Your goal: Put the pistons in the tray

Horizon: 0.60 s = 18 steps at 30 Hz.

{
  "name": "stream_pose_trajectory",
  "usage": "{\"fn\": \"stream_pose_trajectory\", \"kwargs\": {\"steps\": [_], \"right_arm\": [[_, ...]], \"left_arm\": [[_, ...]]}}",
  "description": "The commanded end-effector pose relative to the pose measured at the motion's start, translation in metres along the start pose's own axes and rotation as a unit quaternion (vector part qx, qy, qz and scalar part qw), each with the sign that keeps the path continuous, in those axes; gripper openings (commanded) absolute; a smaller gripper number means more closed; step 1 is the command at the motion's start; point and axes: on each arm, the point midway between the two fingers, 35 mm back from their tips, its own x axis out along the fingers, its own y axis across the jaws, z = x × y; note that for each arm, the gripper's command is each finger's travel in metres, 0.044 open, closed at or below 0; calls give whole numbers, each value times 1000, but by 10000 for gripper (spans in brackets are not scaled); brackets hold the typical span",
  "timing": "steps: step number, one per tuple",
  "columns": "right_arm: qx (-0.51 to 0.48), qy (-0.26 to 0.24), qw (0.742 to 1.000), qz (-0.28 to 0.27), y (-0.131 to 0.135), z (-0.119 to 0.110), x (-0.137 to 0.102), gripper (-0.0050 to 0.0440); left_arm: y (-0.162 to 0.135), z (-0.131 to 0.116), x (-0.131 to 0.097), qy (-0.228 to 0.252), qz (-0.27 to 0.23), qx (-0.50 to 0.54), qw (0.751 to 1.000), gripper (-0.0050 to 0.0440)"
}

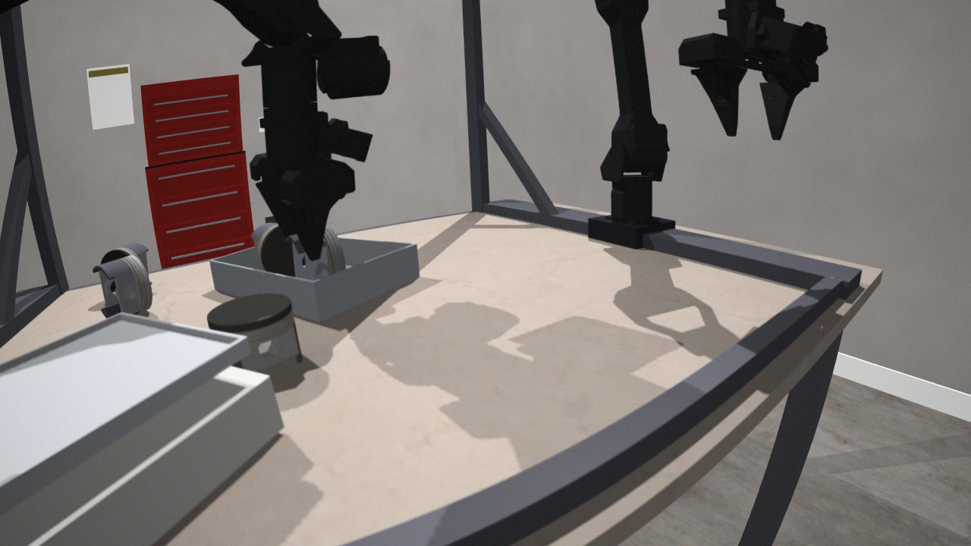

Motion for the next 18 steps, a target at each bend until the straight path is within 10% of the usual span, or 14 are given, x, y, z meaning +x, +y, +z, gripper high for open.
{"fn": "stream_pose_trajectory", "kwargs": {"steps": [1, 18], "right_arm": [[-5, -30, 1000, 0, 2, 10, -29, 378], [-5, -30, 1000, 0, 3, 9, -54, 378]], "left_arm": [[0, 4, -5, -9, -1, 1, 1000, 400], [0, 4, -5, -9, -1, 1, 1000, 400]]}}
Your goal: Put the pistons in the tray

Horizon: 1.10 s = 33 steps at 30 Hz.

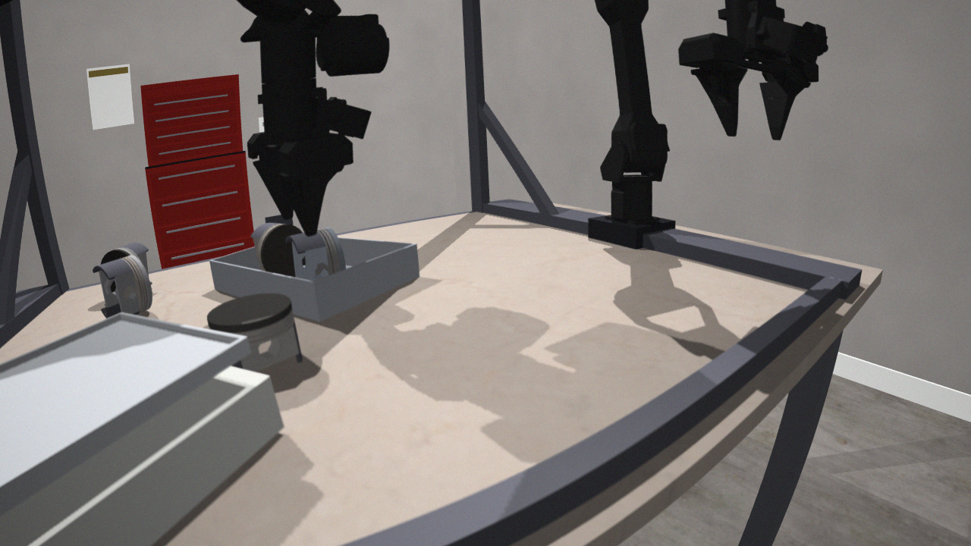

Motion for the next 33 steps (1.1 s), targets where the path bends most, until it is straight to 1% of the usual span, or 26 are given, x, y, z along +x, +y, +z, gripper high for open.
{"fn": "stream_pose_trajectory", "kwargs": {"steps": [1, 11, 13, 21, 24, 25, 32, 33], "right_arm": [[-3, -32, 999, 0, 0, 9, -30, 378], [-3, -32, 999, 0, 1, 8, -47, 378], [-3, -32, 999, 0, 1, 8, -47, 378], [-3, -32, 999, 0, 7, 7, -87, 378], [-1, -15, 1000, 1, 7, 7, -87, 378], [0, -14, 1000, -1, 7, 7, -90, 378], [1, -10, 1000, -6, 8, 6, -92, 378], [4, -7, 1000, -19, 9, 6, -91, 378]], "left_arm": [[0, 4, -5, -9, -1, 1, 1000, 400], [0, 4, -5, -9, -1, 1, 1000, 400], [0, 4, -5, -9, -1, 1, 1000, 400], [0, 4, -5, -9, -1, 1, 1000, 400], [0, 4, -5, -9, -1, 1, 1000, 400], [0, 4, -5, -9, -1, 1, 1000, 400], [0, 4, -5, -9, -1, 1, 1000, 400], [0, 4, -5, -9, -1, 1, 1000, 400]]}}
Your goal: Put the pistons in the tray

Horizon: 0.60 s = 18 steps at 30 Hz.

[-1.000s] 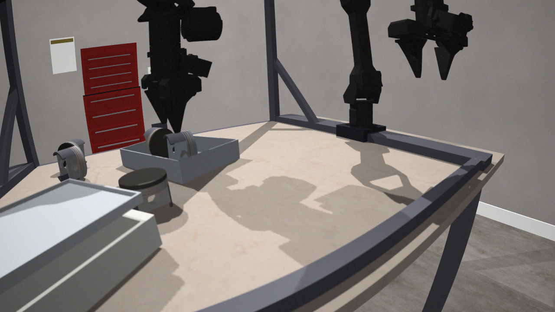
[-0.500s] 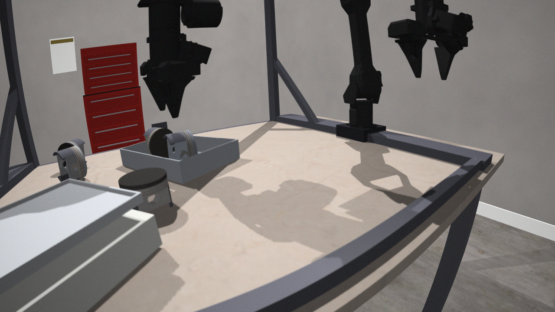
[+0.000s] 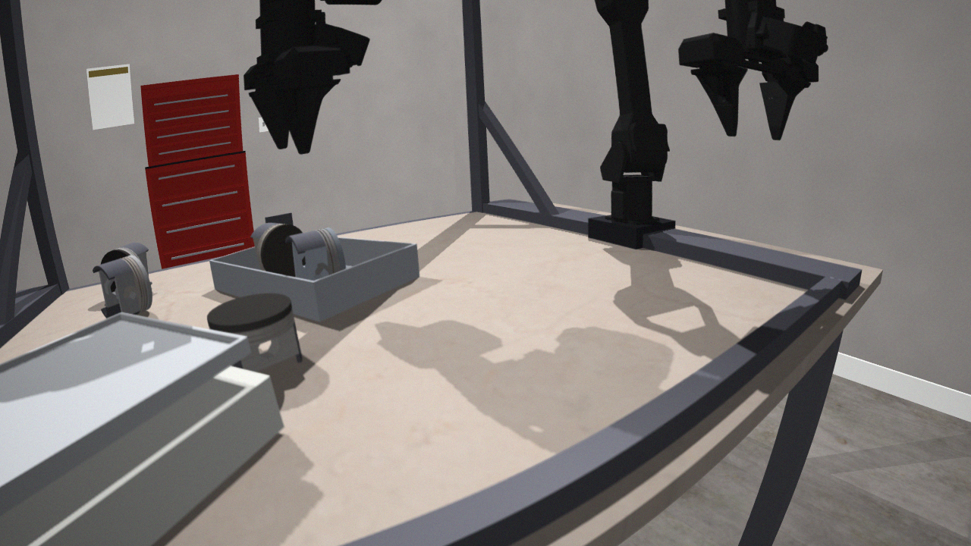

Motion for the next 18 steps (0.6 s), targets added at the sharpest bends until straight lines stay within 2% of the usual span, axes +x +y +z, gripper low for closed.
{"fn": "stream_pose_trajectory", "kwargs": {"steps": [1, 3, 5, 18], "right_arm": [[6, -4, 1000, -26, 2, 4, -10, 378], [12, 2, 999, -51, 2, 4, -10, 378], [38, -4, 998, -51, -3, -9, -19, 378], [187, -12, 981, -53, -41, -50, -22, 378]], "left_arm": [[0, 4, -5, -9, -1, 1, 1000, 400], [0, 4, -5, -9, -1, 1, 1000, 400], [0, 4, -5, -9, -1, 1, 1000, 400], [0, 4, -5, -9, -1, 1, 1000, 400]]}}
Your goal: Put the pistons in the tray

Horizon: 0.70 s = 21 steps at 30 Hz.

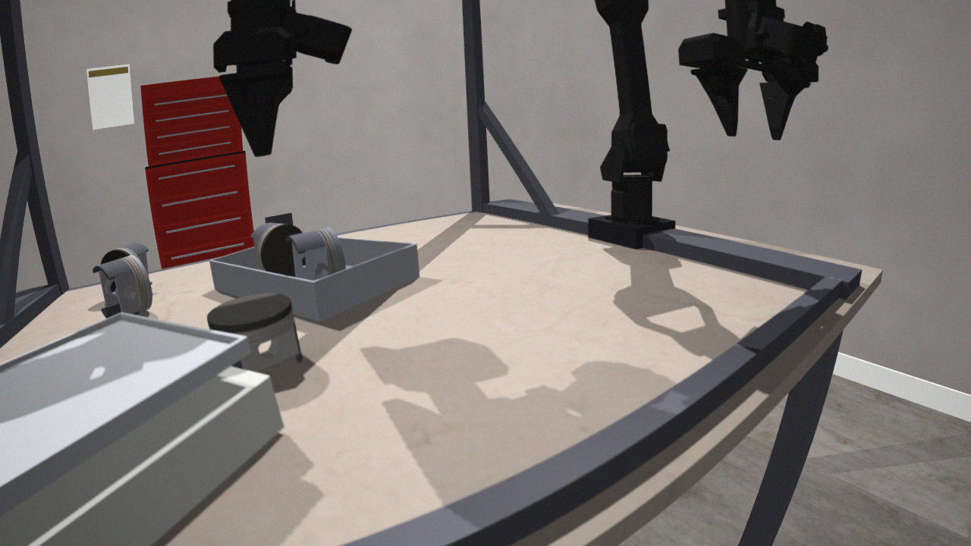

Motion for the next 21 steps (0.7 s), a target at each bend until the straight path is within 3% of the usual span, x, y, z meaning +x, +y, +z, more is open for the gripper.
{"fn": "stream_pose_trajectory", "kwargs": {"steps": [1, 11, 21], "right_arm": [[52, -28, 998, 4, -15, -11, -16, 378], [184, -26, 983, 3, -57, -39, -14, 378], [246, -25, 969, 3, -90, -60, -12, 378]], "left_arm": [[0, 4, -5, -9, -1, 1, 1000, 400], [0, 4, -5, -9, -1, 1, 1000, 400], [0, 4, -5, -9, -1, 1, 1000, 400]]}}
